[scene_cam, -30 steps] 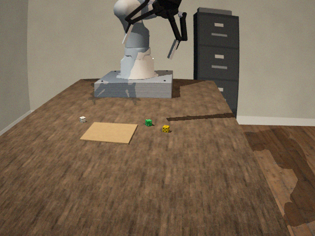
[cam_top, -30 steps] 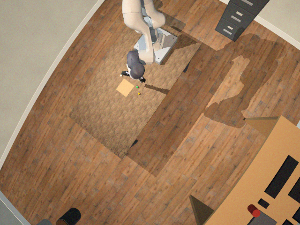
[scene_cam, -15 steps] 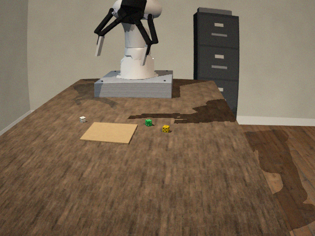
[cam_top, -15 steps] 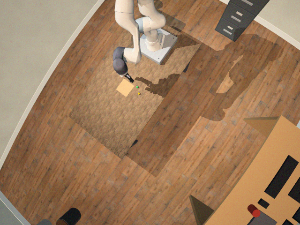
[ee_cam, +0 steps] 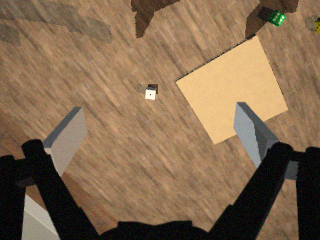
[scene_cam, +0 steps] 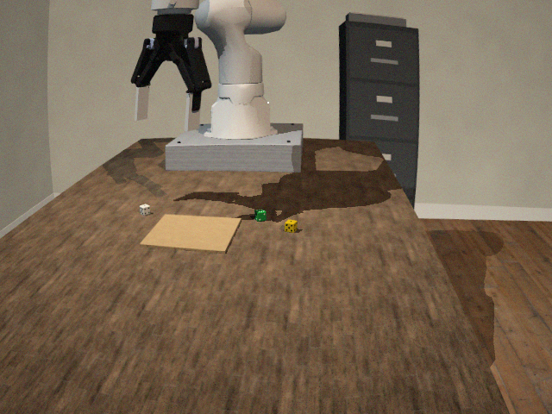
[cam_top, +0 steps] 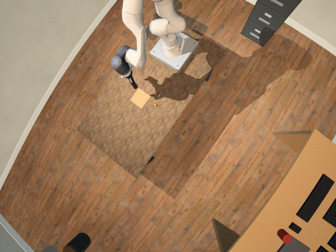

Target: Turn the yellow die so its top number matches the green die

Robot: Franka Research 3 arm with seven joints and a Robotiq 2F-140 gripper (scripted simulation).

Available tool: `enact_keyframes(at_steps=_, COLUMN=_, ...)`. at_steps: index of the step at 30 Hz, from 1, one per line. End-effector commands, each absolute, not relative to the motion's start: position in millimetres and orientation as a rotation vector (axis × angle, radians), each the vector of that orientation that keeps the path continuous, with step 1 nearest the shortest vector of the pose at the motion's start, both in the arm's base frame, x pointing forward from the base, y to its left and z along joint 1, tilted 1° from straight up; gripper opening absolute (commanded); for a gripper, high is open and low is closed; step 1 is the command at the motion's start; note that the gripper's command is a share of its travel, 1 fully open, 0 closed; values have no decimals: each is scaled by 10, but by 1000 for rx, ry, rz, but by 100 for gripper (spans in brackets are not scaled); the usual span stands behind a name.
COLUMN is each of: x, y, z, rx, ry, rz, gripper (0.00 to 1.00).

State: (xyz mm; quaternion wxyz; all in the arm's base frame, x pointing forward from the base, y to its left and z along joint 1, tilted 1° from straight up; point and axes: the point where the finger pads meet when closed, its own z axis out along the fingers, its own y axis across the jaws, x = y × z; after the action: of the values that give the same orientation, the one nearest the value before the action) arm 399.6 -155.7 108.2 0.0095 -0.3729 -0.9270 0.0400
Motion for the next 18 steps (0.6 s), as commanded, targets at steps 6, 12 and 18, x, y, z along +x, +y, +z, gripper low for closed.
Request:
enact_keyframes(at_steps=6, x=3911, y=-1825, z=955, rx=-1472, ry=-2771, rz=20, gripper=100)
enact_keyframes(at_steps=12, x=3911, y=-1826, z=954, rx=-1473, ry=-2771, rz=20, gripper=100)
enact_keyframes(at_steps=18, x=3911, y=-1826, z=954, rx=-1473, ry=-2771, rz=20, gripper=100)
